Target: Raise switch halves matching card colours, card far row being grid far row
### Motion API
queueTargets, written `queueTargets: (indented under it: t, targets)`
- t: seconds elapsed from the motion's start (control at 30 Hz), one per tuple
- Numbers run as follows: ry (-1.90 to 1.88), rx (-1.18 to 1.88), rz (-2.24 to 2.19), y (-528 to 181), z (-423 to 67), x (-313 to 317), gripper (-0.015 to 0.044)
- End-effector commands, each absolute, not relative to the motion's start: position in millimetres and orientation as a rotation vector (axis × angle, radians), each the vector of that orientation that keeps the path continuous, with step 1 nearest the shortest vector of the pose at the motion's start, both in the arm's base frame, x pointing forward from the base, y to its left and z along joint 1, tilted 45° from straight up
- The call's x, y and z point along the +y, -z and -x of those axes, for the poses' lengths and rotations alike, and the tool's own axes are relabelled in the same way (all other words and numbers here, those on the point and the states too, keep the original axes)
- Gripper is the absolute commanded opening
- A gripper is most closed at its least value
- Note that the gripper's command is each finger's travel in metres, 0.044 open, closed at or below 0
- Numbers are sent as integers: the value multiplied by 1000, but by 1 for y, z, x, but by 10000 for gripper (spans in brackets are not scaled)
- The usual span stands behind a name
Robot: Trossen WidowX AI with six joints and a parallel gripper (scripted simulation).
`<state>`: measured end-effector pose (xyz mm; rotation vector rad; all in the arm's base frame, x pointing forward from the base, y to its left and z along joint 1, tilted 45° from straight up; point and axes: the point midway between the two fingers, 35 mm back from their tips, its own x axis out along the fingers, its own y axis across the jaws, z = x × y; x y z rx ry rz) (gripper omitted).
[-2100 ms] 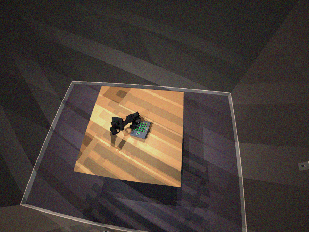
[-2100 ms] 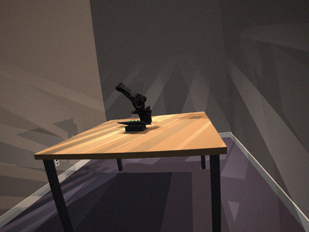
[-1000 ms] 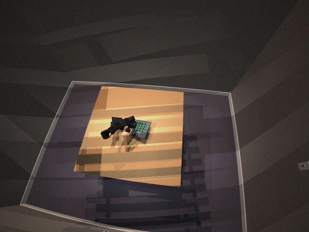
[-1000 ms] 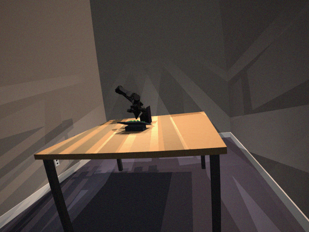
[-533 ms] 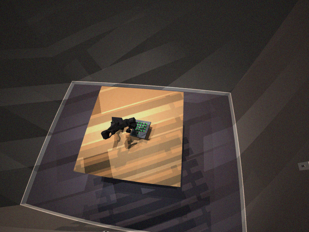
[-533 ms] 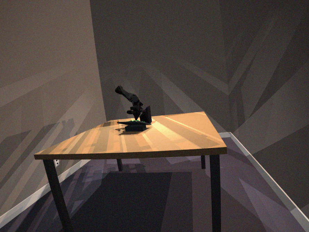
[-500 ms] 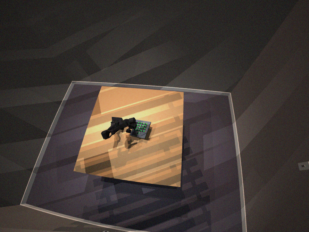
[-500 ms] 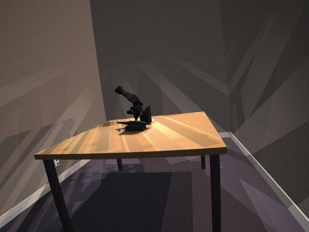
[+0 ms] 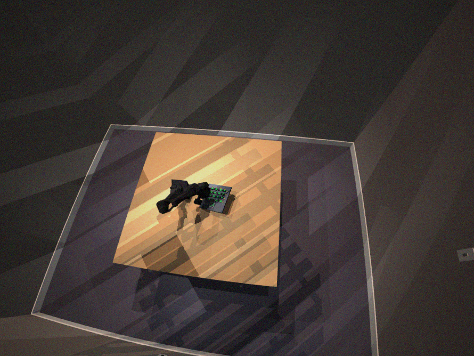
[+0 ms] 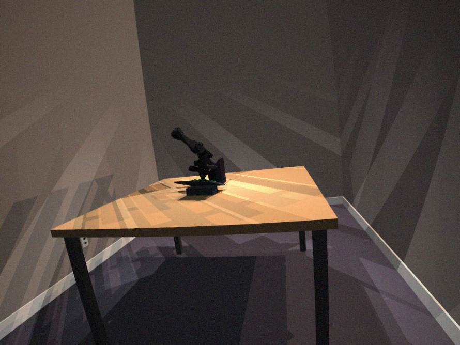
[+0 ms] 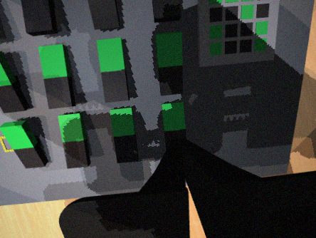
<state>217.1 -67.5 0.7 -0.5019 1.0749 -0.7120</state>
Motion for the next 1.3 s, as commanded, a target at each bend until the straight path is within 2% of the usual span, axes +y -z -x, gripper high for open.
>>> queueTargets:
  t: [0.0, 1.27]
  targets:
    - [708, 1082, 505, 1, -216, -68, 0]
    - [708, 1082, 505, 3, -217, -70, 0]
